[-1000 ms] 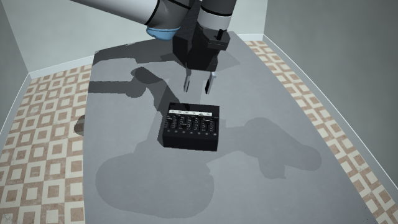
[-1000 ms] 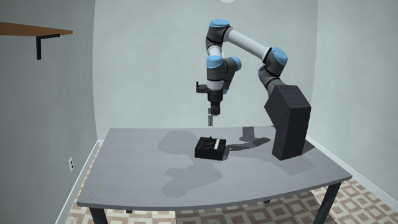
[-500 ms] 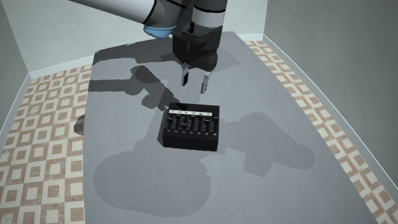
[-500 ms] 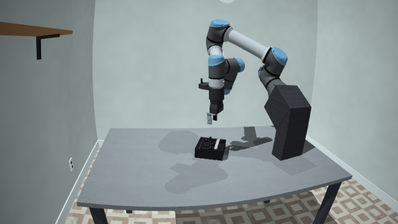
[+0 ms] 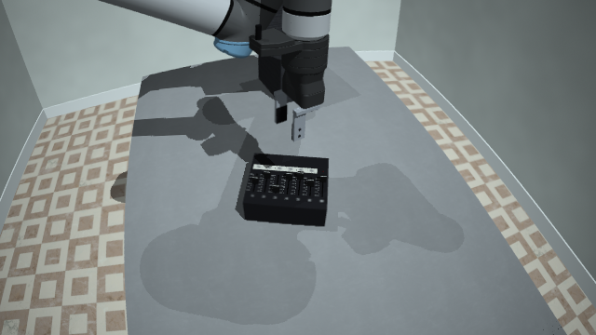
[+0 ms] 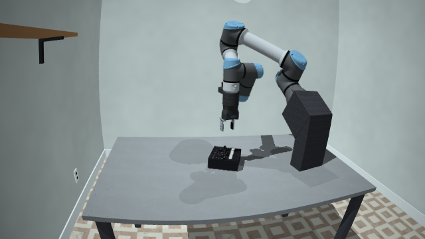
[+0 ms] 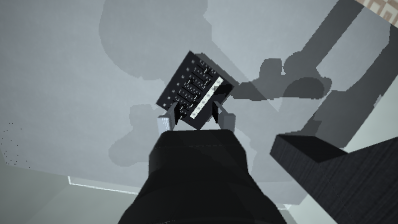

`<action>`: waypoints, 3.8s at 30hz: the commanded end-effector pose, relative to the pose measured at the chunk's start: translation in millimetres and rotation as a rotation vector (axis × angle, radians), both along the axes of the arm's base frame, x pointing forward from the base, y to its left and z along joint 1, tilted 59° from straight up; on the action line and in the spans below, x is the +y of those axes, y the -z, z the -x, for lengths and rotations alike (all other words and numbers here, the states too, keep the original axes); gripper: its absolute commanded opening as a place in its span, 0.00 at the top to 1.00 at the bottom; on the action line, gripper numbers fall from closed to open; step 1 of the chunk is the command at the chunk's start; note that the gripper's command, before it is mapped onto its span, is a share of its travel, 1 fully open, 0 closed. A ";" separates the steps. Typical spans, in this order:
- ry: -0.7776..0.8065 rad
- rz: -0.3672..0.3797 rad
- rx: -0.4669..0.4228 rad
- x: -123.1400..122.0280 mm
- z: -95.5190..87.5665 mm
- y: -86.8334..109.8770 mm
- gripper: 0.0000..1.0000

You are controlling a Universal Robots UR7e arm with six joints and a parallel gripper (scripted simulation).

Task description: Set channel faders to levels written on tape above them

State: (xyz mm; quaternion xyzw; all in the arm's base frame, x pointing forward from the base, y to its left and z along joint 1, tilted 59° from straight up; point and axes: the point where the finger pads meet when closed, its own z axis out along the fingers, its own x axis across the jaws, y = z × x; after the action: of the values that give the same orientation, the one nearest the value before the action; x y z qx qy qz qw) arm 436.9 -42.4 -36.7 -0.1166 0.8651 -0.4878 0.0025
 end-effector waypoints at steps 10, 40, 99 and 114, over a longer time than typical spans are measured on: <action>0.128 -0.036 -0.253 -0.4 1.9 0.8 0.00; 0.022 -0.016 -0.080 -15.0 -10.0 0.8 0.00; -0.503 0.121 0.764 -86.8 -50.2 4.9 1.00; -0.503 0.121 0.764 -86.8 -50.2 4.9 1.00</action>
State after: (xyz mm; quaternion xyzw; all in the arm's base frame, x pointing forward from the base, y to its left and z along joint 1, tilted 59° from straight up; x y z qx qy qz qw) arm 489.0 -129.1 -40.2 -0.4932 0.7191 -0.4452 -0.2036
